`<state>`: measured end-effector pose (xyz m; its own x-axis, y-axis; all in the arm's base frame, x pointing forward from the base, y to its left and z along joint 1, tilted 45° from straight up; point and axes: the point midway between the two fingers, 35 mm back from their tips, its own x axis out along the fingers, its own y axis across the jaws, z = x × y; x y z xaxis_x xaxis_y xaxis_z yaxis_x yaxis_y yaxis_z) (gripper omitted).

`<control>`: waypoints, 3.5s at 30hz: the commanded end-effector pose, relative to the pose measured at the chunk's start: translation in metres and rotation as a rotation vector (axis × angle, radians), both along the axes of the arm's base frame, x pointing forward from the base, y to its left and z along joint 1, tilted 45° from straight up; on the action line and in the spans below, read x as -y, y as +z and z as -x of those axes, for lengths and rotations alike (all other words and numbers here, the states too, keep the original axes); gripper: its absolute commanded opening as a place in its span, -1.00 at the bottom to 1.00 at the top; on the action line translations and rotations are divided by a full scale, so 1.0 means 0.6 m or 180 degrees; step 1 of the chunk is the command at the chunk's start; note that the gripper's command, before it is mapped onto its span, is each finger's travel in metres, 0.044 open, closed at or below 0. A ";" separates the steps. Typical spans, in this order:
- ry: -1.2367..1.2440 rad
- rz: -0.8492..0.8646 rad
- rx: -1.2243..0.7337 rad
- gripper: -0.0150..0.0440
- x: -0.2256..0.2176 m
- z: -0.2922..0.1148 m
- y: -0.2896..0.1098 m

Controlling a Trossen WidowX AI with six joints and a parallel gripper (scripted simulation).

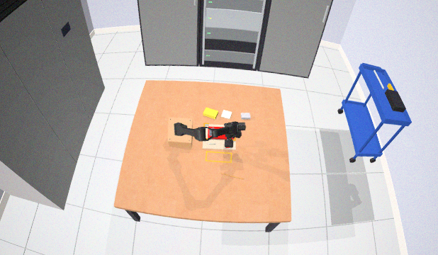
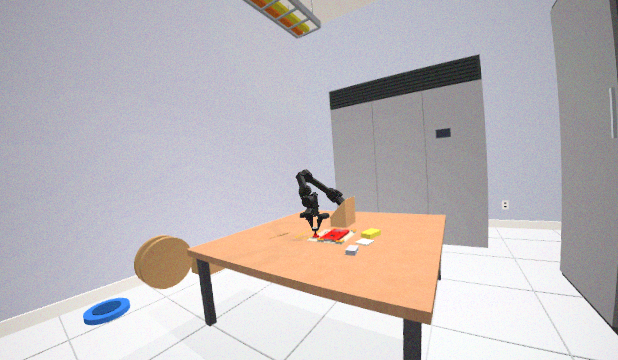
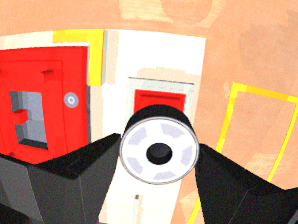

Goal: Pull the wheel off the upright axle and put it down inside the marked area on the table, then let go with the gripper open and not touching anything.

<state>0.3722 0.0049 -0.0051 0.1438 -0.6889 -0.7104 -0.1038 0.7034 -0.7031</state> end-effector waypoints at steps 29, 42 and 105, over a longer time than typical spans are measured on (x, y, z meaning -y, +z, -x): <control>0.0015 0.0004 0.0022 -0.49 -0.015 0.002 0.015; 0.0019 0.0003 0.0023 -0.49 -0.030 0.005 0.029; 0.0020 0.0019 0.0014 -0.49 0.168 0.074 0.079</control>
<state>0.3279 -0.0849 0.0556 0.1539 -0.6948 -0.7026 -0.0940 0.6975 -0.7104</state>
